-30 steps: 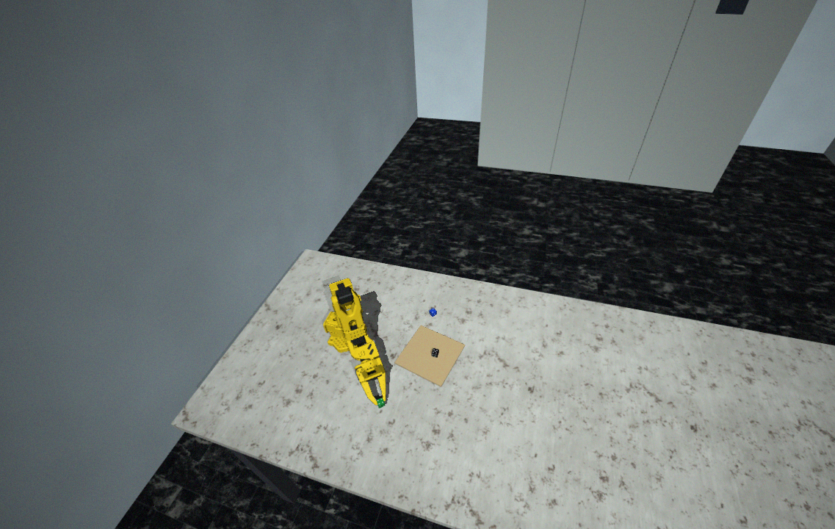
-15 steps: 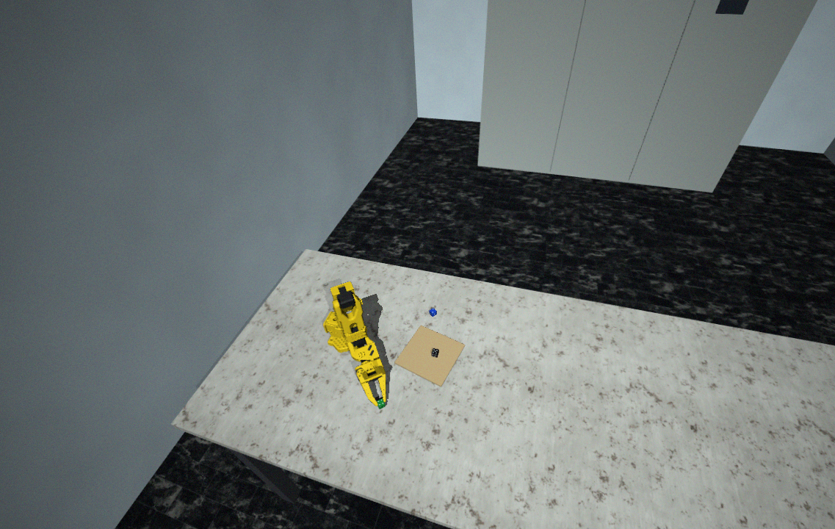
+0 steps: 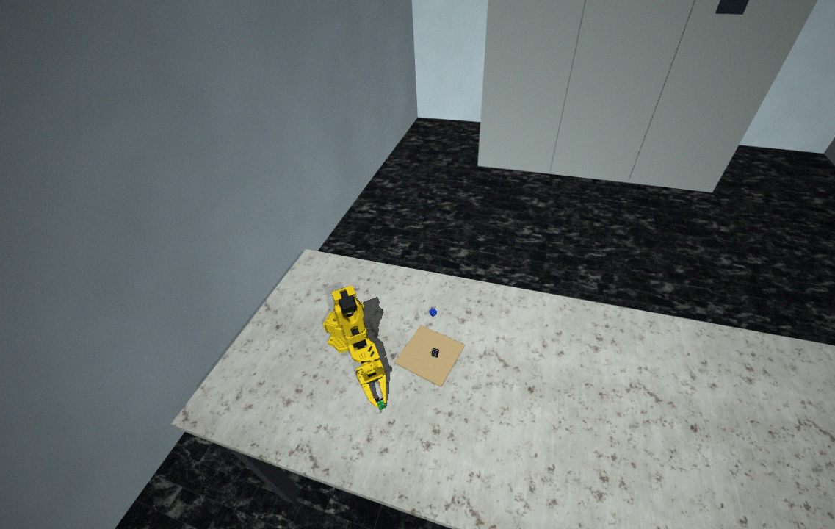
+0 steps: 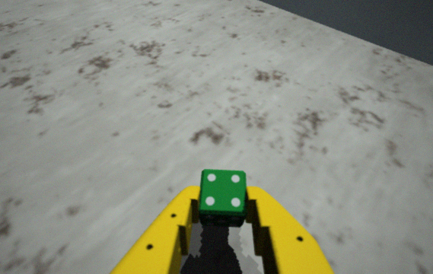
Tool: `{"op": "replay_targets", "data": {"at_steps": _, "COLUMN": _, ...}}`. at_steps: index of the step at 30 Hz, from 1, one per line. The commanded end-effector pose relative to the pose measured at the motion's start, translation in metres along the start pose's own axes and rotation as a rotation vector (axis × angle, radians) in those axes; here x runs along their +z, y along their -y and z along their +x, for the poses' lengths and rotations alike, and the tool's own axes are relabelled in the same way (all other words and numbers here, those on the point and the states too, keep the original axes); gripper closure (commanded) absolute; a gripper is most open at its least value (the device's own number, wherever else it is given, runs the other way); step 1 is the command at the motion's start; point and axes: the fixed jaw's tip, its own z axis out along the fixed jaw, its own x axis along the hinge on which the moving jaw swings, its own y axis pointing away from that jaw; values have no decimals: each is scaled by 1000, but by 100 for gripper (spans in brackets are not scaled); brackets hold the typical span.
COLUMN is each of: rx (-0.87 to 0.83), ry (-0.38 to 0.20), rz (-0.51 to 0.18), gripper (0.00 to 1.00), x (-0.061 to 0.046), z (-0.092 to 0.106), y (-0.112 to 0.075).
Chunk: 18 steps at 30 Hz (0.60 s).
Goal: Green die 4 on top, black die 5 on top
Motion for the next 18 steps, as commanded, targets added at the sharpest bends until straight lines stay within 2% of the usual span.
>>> {"op": "replay_targets", "data": {"at_steps": 1, "rx": -11, "ry": 40, "rz": -6, "gripper": 100, "x": 3, "z": -6, "y": -2}}
{"op": "replay_targets", "data": {"at_steps": 18, "rx": -11, "ry": 40, "rz": -6, "gripper": 100, "x": 5, "z": -1, "y": -2}}
